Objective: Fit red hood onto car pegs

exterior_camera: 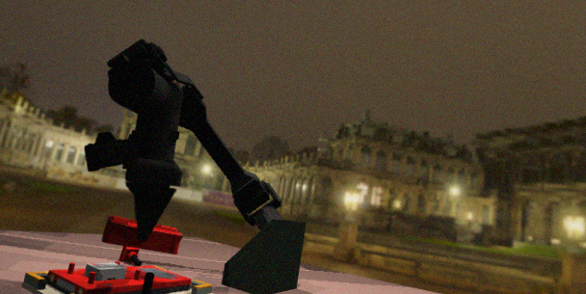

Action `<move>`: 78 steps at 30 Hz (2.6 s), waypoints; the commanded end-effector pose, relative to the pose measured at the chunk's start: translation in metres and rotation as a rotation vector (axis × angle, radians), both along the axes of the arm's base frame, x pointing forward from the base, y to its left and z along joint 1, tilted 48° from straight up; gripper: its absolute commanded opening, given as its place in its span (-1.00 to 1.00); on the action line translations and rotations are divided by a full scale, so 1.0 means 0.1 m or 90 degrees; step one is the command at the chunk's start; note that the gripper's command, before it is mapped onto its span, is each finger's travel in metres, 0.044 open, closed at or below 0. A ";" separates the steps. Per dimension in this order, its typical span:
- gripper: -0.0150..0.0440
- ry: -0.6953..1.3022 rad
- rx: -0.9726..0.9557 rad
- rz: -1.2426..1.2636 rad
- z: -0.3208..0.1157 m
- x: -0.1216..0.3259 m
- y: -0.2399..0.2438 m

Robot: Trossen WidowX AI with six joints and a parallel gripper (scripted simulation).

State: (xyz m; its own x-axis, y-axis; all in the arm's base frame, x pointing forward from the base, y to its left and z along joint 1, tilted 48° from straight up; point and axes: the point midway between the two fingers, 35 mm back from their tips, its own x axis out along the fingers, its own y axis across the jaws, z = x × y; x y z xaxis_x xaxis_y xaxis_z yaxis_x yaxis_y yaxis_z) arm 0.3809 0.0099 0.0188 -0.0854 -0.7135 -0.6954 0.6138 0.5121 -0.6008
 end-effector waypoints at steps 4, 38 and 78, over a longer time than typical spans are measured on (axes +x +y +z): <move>-0.49 0.060 0.002 0.051 0.17 -0.05 -0.14; -0.49 0.304 0.035 0.246 0.77 -0.34 -0.75; -0.49 0.304 0.034 0.246 0.44 -0.37 -1.07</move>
